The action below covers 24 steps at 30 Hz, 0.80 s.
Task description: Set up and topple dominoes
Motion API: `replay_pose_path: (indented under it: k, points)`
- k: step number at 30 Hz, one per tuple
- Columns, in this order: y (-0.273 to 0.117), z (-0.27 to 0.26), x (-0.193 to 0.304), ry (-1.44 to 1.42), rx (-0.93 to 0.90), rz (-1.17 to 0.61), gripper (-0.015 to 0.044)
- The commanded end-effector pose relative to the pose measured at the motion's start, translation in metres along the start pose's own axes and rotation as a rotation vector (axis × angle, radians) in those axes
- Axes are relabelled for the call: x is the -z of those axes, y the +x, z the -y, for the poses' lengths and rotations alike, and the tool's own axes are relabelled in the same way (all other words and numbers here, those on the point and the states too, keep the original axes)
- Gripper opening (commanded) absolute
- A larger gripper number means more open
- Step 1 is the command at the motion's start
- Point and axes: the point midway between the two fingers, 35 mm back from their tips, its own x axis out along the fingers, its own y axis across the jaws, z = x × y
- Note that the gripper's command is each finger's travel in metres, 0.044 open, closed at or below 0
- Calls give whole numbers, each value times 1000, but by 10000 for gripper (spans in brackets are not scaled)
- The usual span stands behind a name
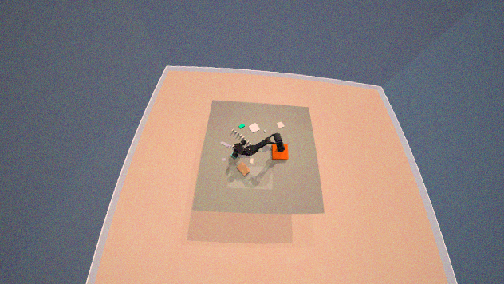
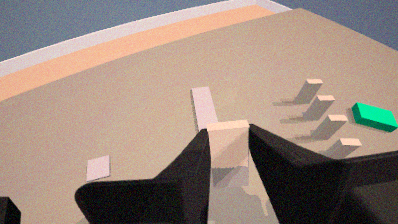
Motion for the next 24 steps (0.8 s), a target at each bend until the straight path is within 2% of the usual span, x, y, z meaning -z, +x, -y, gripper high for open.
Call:
replay_pose_path:
  k: [1,24]
  points:
    - [-7,4,3,3,20,53,107]
    - [-62,42,19,124,133,318,107]
